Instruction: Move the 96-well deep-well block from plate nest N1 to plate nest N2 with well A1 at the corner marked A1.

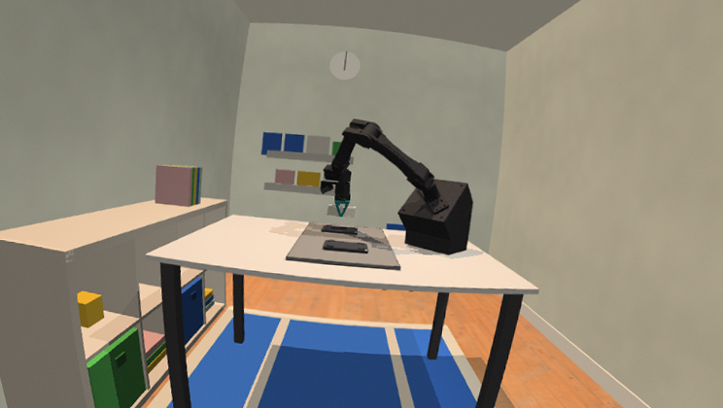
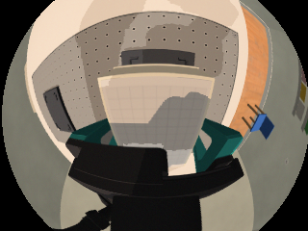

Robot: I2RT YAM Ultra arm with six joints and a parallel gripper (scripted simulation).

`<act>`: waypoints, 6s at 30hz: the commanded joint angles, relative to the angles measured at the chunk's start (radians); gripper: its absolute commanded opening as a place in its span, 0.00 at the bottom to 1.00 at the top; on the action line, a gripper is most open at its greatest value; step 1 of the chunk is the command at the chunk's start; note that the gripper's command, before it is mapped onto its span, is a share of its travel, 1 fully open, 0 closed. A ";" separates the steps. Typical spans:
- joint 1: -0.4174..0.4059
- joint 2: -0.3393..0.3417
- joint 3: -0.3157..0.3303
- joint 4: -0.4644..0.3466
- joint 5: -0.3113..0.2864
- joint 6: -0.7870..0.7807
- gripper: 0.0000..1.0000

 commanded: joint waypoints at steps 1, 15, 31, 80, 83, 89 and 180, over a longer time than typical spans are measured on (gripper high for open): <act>-0.029 -0.017 0.013 -0.034 -0.006 -0.015 0.00; -0.053 -0.035 0.030 -0.091 -0.009 -0.048 0.00; -0.053 -0.035 0.030 -0.092 -0.009 -0.048 0.00; -0.008 -0.136 -0.073 -0.049 -0.002 -0.003 0.00; -0.003 -0.147 -0.083 -0.045 -0.001 0.004 0.00; 0.031 -0.213 -0.144 -0.021 0.005 0.049 0.00; 0.792 -0.861 -0.396 0.046 0.342 0.866 0.00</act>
